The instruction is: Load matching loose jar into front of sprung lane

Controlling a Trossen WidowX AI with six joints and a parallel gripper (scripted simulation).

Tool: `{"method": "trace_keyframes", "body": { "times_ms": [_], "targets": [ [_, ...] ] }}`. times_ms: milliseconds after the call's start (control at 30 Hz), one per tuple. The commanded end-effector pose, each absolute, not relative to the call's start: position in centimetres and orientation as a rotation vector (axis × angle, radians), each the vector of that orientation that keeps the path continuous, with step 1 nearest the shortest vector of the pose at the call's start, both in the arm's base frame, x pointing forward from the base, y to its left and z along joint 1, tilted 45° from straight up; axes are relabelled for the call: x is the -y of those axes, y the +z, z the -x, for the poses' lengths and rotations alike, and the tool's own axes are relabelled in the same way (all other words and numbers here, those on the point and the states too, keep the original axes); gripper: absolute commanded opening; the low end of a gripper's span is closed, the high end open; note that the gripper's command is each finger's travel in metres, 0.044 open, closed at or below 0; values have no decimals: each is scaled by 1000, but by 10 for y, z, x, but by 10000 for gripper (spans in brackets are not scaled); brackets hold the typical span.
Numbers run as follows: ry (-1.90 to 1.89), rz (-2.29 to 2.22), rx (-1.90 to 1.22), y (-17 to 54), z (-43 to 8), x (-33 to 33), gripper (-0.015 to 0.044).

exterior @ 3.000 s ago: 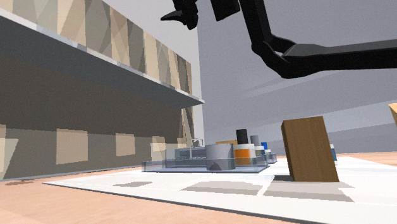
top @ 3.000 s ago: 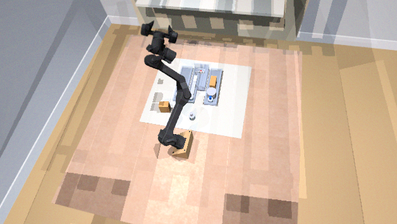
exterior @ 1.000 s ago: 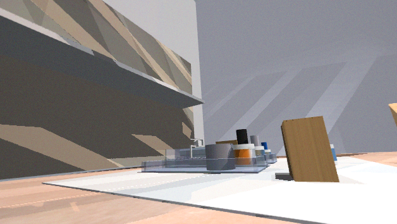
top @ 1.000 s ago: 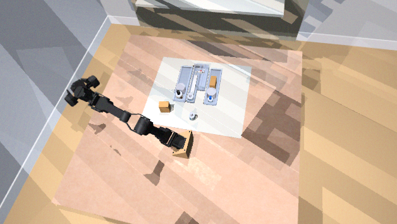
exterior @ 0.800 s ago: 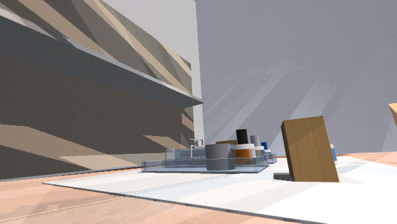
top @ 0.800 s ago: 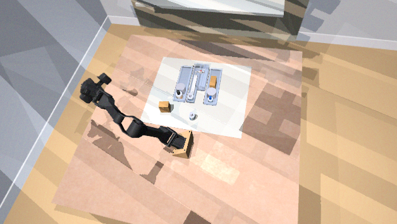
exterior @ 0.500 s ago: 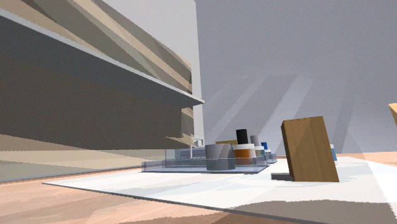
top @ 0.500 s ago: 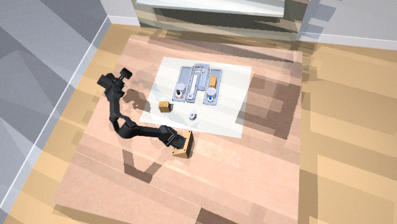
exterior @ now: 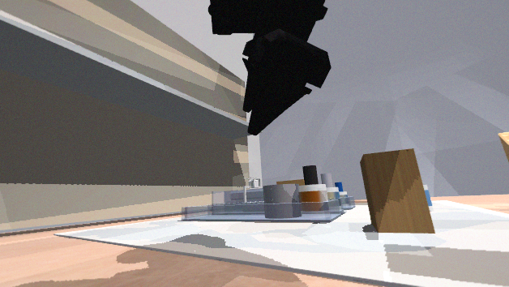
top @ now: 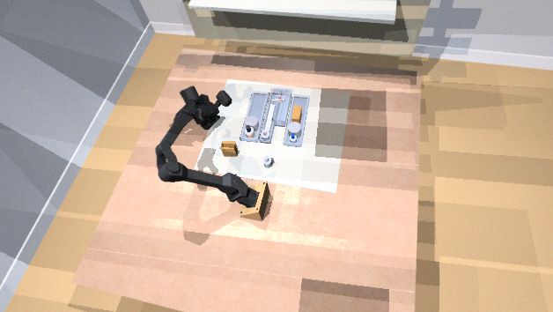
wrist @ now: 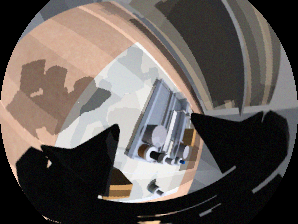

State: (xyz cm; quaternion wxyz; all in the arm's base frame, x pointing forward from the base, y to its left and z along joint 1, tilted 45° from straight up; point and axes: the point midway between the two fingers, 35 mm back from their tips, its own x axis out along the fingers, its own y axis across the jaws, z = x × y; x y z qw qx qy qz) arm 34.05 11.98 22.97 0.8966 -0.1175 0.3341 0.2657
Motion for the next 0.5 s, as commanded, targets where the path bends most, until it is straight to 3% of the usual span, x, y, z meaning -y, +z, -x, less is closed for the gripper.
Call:
{"method": "trace_keyframes", "body": {
  "times_ms": [0, 233, 467],
  "targets": [
    [531, 242, -859, 186, -339, -84, 440],
    [516, 115, -1180, 110, -308, -10, 440],
    [605, -264, -1453, 55, -241, 38, 440]
  ]
}}
